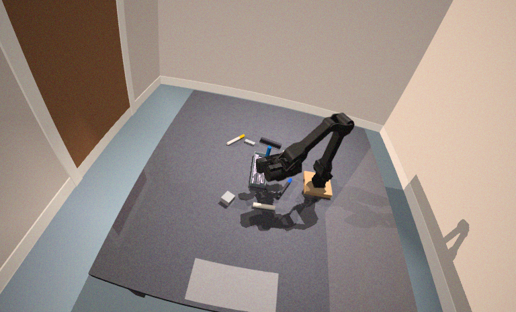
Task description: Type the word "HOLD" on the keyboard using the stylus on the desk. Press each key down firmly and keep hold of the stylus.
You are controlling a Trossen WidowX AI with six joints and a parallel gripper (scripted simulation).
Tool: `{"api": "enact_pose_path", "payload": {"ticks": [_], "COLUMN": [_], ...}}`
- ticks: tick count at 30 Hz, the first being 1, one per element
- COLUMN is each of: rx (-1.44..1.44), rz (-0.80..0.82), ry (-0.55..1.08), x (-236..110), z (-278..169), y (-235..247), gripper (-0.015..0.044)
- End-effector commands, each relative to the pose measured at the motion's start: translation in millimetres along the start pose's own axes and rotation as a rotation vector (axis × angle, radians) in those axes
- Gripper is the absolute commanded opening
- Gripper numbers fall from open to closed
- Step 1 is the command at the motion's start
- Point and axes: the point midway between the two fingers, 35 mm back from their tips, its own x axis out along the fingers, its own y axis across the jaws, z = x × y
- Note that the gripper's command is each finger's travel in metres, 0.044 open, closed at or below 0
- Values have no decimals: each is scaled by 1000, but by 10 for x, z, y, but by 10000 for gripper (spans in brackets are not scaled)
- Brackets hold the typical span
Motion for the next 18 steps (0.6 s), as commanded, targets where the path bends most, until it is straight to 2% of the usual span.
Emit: {"api": "enact_pose_path", "payload": {"ticks": [1,3,8,10,18], "rx": [10,6,6,6,8], "rz": [-4,-3,-3,-3,-1], "ry": [2,0,0,-1,-7], "x": [-44,-25,-25,-9,192], "z": [-75,-42,-42,-49,-174], "y": [-10,-6,-6,-6,13], "gripper": [81,84,51,0,0]}}
